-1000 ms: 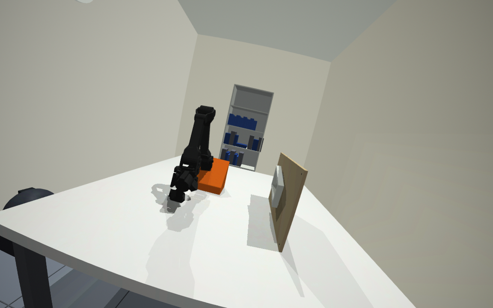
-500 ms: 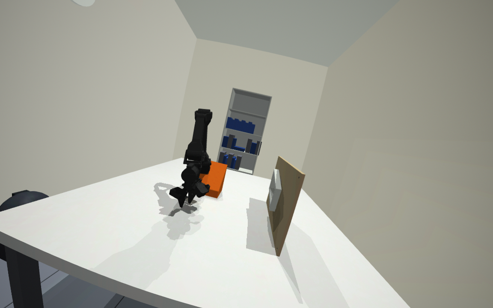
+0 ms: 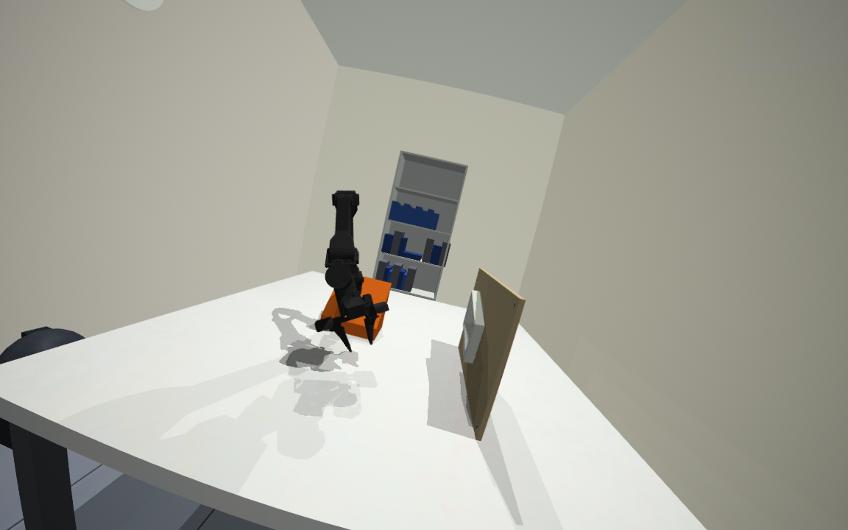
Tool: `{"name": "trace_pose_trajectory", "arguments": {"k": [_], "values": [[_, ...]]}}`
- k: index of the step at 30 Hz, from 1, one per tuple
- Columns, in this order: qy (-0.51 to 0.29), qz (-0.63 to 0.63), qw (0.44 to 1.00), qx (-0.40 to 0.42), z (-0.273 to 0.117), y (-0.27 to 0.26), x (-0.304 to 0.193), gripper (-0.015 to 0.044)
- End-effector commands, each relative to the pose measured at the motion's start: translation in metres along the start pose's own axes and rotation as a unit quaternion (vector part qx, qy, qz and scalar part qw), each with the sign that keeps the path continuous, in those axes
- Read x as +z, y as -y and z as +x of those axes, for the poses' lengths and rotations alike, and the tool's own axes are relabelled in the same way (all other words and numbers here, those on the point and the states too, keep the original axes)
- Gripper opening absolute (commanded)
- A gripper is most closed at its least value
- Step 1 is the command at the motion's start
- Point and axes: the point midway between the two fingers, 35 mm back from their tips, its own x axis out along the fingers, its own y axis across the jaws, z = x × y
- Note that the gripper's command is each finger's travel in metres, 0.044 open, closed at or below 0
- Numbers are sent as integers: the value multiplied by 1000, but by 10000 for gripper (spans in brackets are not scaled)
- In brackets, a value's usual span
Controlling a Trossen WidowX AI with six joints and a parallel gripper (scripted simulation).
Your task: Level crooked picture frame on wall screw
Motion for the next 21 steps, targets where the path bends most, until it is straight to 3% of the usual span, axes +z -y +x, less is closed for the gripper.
{"name": "trace_pose_trajectory", "arguments": {"k": [1, 8, 15, 21], "values": [[96, 233, 945, 211, -33, -69, 39, 260], [78, 342, 865, 358, -68, -108, 51, 260], [1, 416, 765, 491, -111, -143, 50, 260], [-9, 421, 755, 503, -115, -146, 50, 260]]}}
